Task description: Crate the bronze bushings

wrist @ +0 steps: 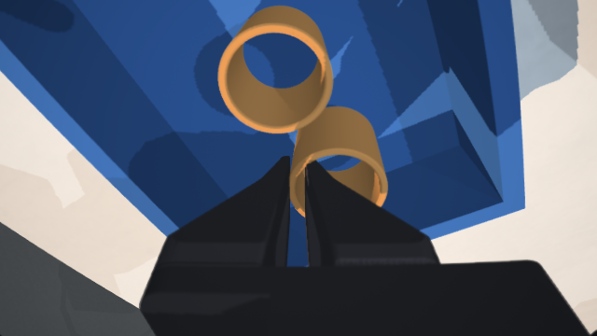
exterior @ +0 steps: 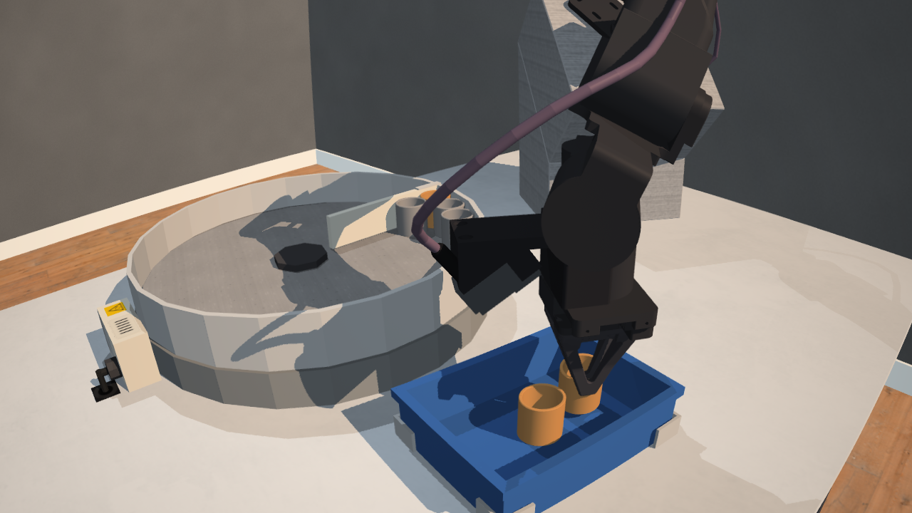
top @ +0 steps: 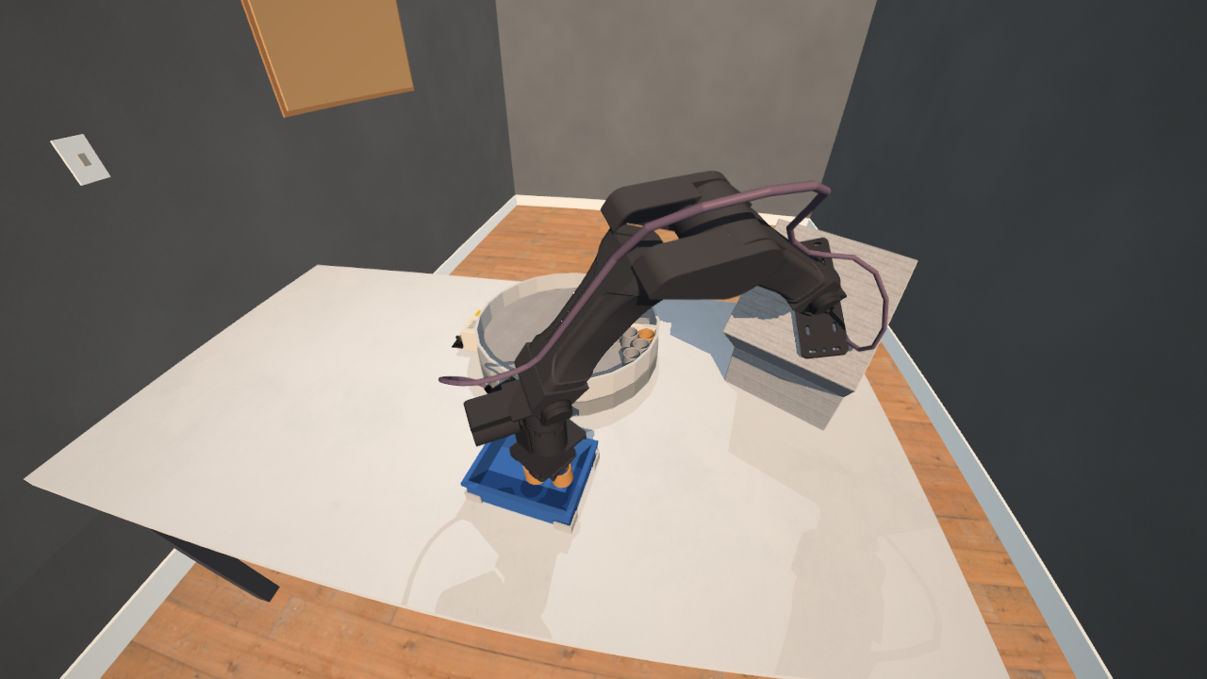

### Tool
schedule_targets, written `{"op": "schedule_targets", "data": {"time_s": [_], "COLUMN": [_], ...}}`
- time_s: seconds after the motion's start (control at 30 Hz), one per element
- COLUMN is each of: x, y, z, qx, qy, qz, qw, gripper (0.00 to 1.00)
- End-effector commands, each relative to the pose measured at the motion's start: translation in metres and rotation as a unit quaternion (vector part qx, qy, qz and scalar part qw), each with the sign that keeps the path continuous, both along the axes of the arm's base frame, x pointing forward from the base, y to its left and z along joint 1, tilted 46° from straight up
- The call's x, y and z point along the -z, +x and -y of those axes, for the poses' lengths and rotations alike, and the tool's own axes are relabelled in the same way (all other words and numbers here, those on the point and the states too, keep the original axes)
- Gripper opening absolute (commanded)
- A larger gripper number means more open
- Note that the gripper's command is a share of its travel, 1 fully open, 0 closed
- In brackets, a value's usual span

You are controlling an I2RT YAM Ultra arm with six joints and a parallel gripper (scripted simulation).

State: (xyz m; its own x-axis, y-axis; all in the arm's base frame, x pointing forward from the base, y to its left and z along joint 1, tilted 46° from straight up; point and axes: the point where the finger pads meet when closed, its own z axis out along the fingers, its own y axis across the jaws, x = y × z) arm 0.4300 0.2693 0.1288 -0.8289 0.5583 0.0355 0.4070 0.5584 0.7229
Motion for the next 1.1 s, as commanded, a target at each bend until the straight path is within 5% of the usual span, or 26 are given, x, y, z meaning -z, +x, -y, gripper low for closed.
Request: {"op": "schedule_targets", "data": {"time_s": [0.0,0.6,0.73,1.07], "x": [0.005,0.005,-0.012,-0.015], "y": [0.001,0.001,0.002,0.007], "z": [0.005,0.005,-0.005,0.002], "qx": [0.010,0.010,0.005,0.014], "qy": [-0.004,-0.004,0.001,0.001], "qz": [-0.002,-0.002,0.008,0.010], "qw": [1.000,1.000,1.000,1.000], "gripper": [0.00,0.00,0.00,0.00]}}
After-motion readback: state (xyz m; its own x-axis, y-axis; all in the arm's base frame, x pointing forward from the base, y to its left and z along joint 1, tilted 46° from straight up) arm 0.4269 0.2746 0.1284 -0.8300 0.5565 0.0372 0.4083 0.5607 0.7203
